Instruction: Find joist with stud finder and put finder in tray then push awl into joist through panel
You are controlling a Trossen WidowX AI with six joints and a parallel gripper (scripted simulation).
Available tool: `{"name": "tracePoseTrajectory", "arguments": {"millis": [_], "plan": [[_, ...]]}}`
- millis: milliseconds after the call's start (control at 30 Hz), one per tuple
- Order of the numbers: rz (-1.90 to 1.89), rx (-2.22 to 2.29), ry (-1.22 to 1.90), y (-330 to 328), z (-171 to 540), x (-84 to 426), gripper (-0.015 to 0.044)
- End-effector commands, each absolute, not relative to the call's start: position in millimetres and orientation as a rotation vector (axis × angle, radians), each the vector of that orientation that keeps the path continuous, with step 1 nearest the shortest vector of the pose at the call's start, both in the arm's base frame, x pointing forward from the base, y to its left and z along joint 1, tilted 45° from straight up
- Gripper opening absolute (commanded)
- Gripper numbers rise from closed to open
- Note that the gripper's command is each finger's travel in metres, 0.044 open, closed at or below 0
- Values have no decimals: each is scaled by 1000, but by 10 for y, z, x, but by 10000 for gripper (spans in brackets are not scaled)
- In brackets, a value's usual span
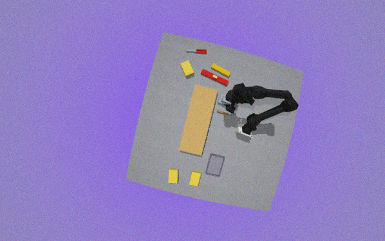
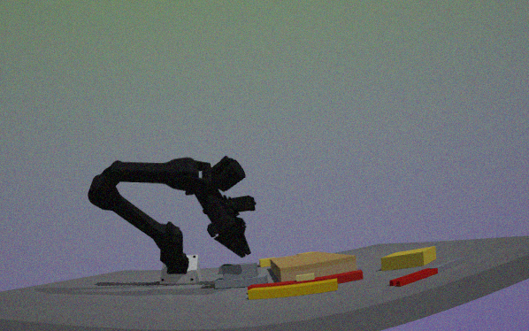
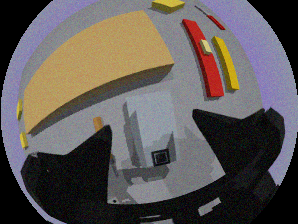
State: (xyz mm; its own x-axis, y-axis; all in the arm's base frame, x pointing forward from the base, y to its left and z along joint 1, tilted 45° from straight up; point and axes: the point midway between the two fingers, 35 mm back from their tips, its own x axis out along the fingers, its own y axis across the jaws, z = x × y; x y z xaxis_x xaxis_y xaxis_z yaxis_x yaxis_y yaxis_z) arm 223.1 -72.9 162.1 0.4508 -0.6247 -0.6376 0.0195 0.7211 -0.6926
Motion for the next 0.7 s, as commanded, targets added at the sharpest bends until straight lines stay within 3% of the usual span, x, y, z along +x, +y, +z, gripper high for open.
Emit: {"name": "tracePoseTrajectory", "arguments": {"millis": [0,667], "plan": [[-451,-697,1033,-739,1624,2217,440],[-449,-693,1037,-862,1509,2186,440]]}}
